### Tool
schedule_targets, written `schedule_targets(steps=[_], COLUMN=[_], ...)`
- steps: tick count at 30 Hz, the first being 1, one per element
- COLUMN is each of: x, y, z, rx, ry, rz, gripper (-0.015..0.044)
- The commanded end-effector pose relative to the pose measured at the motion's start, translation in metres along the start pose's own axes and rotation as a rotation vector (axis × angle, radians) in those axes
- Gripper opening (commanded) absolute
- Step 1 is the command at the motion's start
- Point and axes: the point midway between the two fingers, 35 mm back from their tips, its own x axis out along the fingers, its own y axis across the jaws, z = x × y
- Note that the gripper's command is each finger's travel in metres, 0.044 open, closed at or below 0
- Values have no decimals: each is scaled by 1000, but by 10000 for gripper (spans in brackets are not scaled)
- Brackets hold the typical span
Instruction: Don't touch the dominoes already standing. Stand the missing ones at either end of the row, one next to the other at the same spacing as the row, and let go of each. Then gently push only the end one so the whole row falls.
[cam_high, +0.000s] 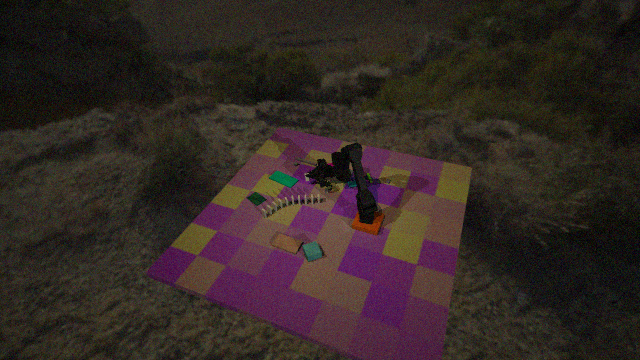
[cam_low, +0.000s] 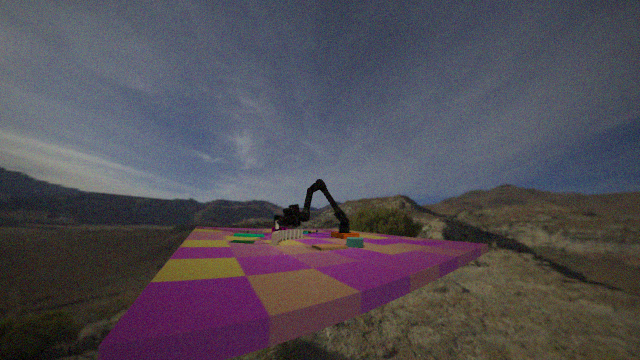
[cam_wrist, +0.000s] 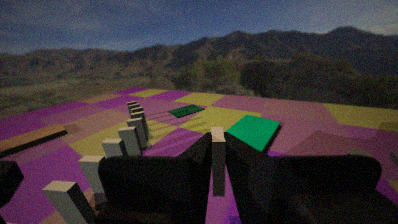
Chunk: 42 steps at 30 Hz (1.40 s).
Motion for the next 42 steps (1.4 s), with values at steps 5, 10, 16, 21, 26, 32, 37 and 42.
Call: schedule_targets(steps=[5,10,16,21,26,32,37,42], x=[4,4,4,4,4,4,3,0], y=[4,6,6,6,6,6,4,5], z=[-30,-36,-36,-36,-36,-36,-10,14], rx=[6,6,6,6,6,6,5,5], ry=[2,2,2,2,2,2,2,2], rz=[-3,-3,-3,-3,-3,-3,-2,0], gripper=[28,28,28,107,238,396,440,440])
